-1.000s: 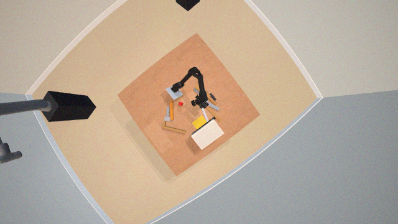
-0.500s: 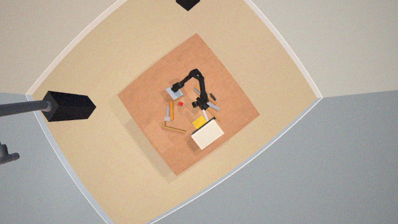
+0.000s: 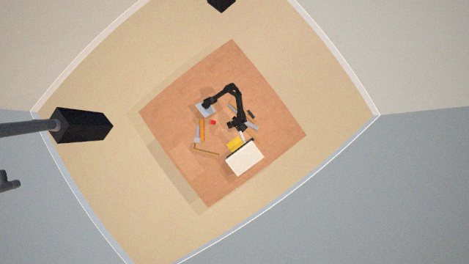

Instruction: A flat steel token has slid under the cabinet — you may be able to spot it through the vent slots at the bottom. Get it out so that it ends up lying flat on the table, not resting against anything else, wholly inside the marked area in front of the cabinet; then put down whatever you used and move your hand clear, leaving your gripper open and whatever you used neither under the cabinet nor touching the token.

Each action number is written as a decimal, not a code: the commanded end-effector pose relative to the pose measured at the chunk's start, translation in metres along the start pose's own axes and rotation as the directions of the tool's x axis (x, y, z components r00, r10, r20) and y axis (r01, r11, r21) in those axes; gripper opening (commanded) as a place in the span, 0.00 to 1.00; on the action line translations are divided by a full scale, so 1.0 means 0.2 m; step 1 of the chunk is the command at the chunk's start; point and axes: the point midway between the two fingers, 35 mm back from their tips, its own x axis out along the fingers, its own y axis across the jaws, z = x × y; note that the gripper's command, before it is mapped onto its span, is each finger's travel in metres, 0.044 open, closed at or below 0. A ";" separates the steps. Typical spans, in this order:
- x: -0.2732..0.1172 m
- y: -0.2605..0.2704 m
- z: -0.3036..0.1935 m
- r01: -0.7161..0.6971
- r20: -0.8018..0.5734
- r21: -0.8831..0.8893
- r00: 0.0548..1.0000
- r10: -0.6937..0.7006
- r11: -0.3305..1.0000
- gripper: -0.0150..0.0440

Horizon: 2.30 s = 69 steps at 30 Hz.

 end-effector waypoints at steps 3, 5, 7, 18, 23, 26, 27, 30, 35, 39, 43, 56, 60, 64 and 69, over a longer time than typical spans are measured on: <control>0.00 0.01 0.04 -0.002 0.001 -0.006 1.000 0.002 1.000 0.25; 0.00 0.01 0.05 -0.002 0.002 -0.006 1.000 0.002 1.000 0.25; 0.00 0.01 0.06 -0.002 0.002 -0.006 1.000 0.002 1.000 0.25; 0.00 0.01 0.12 -0.002 0.002 -0.006 1.000 0.002 1.000 0.25; 0.00 0.01 0.15 -0.002 0.002 -0.007 1.000 0.002 1.000 0.25; 0.00 0.02 0.17 -0.002 0.002 -0.007 1.000 0.002 1.000 0.25; 0.00 0.02 0.17 -0.002 0.003 -0.007 1.000 0.002 1.000 0.25; 0.00 0.02 0.19 -0.002 0.003 -0.007 1.000 0.002 1.000 0.25; 0.00 0.02 0.21 -0.002 0.003 -0.007 1.000 0.002 1.000 0.25; 0.00 0.02 0.23 -0.002 0.003 -0.007 1.000 0.003 1.000 0.25; 0.00 0.02 0.25 -0.002 0.003 -0.007 1.000 0.003 1.000 0.25; 0.00 0.03 0.32 -0.003 0.004 -0.008 1.000 0.003 1.000 0.25; -0.01 0.03 0.34 -0.003 0.004 -0.008 1.000 0.003 1.000 0.25; -0.01 0.03 0.36 -0.003 0.004 -0.008 1.000 0.003 1.000 0.25; -0.01 0.03 0.38 -0.003 0.004 -0.008 1.000 0.003 1.000 0.25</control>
